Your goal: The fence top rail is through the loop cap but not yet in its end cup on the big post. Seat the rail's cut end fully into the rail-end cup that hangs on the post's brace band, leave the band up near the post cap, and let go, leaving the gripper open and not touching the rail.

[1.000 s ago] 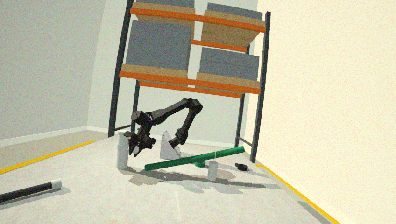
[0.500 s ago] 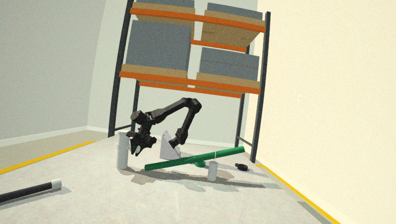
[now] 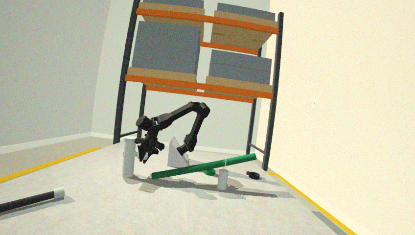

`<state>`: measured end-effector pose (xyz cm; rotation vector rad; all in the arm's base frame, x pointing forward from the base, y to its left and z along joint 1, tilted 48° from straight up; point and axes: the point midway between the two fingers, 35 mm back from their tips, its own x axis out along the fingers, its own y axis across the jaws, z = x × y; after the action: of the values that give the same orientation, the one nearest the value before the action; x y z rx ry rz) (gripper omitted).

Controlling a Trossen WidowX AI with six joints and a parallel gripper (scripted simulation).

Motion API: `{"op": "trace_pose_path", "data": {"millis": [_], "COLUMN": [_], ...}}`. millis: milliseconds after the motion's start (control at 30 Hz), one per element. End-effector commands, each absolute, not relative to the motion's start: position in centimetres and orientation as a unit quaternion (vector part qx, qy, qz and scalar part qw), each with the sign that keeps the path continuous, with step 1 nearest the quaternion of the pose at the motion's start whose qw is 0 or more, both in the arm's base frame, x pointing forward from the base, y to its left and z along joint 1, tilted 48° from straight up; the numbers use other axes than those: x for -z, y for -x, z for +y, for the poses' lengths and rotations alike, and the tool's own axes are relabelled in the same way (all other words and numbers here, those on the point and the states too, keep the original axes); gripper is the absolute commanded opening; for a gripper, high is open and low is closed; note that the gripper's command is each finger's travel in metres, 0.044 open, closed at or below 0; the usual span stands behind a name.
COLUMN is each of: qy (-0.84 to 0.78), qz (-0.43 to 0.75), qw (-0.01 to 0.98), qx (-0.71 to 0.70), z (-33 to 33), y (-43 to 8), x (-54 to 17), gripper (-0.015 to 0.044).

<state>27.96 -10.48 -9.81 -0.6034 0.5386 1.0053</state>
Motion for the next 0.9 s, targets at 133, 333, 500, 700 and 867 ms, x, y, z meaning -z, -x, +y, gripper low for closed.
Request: {"op": "trace_pose_path", "data": {"millis": [133,333,500,700,867], "qy": [0.295,0.309,0.314,0.311,0.307], "qz": [0.225,0.199,0.189,0.196,0.202], "qw": [0.796,0.791,0.789,0.790,0.791], "qx": [-0.479,-0.490,-0.493,-0.491,-0.488], "z": [-10.5,-10.5,-10.5,-10.5,-10.5], "y": [-27.4,-26.8,-26.6,-26.7,-26.9], "x": [9.7,9.6,9.6,9.6,9.6], "gripper": [0.0000,0.0000,0.0000,0.0000,0.0000]}}
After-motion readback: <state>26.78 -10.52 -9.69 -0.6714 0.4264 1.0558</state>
